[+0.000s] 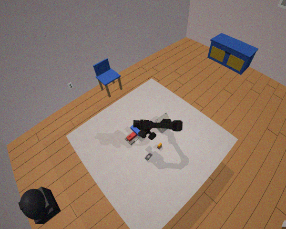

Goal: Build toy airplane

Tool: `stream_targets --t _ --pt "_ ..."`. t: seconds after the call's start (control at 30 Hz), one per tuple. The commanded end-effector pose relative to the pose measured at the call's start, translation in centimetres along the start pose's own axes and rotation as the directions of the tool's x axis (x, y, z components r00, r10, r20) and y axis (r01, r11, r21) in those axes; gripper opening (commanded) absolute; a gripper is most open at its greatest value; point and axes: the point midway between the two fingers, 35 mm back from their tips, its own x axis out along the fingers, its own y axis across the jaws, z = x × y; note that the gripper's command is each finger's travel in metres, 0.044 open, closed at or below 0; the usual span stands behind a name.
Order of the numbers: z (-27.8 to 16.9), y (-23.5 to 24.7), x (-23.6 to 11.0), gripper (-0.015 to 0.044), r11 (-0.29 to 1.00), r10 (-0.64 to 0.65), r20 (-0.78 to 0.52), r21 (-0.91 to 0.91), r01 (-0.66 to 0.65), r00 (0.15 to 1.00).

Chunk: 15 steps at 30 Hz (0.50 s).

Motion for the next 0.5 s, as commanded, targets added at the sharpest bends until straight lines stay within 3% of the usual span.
stream_targets --t 0.0,0.2,0.47 --pt "-1.7 5.0 0.3 0.0440 1.000 0.008 0.008 0.020 -0.009 1.000" --pt "-5.3 11.1 1.2 0.0440 0.999 0.020 0.022 0.033 -0.020 1.000" --pt "-5.7 11.7 2.1 0.0440 0.999 0.027 0.019 0.026 -0.028 0.999"
